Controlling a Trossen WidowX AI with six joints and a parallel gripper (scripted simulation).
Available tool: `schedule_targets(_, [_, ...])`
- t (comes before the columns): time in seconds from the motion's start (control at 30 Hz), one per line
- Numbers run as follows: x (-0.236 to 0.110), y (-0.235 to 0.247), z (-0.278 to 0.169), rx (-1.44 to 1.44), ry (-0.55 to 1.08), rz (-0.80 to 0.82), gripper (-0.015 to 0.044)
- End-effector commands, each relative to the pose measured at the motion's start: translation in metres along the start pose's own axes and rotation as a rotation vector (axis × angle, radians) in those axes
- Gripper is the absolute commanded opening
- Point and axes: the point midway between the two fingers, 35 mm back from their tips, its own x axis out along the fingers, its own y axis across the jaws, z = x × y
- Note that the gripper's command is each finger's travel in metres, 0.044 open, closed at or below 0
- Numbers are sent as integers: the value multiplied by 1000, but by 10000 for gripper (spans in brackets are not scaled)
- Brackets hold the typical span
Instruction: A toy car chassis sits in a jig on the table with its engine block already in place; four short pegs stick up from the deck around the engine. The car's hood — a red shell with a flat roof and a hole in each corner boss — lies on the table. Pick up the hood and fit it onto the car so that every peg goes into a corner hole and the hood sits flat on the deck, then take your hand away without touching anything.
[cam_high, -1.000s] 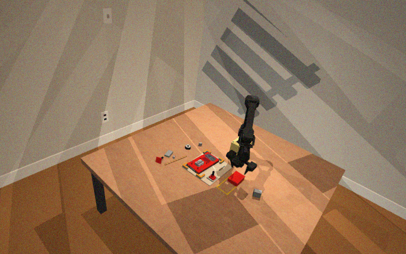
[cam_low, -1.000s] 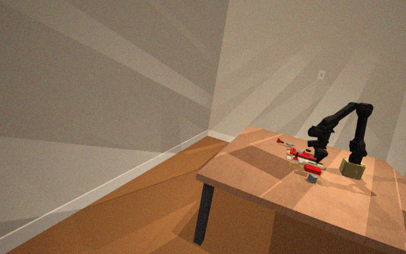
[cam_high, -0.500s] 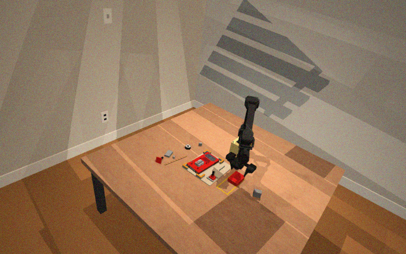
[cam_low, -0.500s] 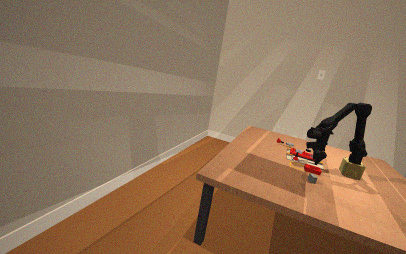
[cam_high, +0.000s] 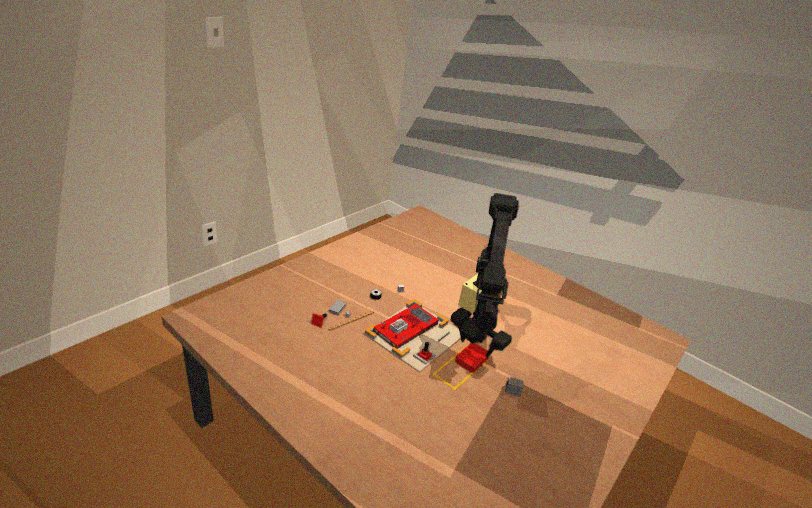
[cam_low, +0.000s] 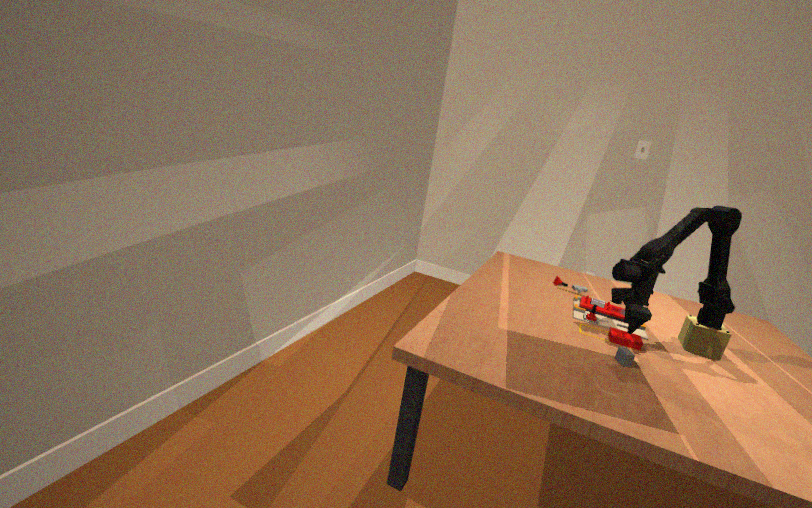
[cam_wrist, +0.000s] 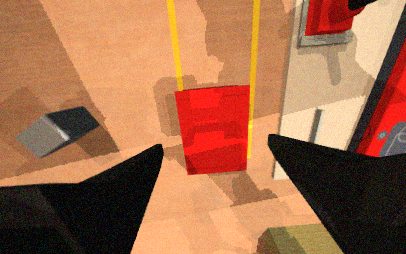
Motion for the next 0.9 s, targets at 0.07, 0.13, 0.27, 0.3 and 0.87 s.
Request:
schedule_targets(0.07, [9, -2, -4, 1, 12, -2, 440])
schedule_targets(0.13, [11, -2, -4, 1, 12, -2, 440])
schedule_targets(0.27, [15, -2, -4, 1, 12, -2, 440])
schedule_targets(0.3, [16, -2, -4, 1, 13, -2, 440])
schedule_targets(0.87, [24, -3, -5, 1, 13, -2, 440])
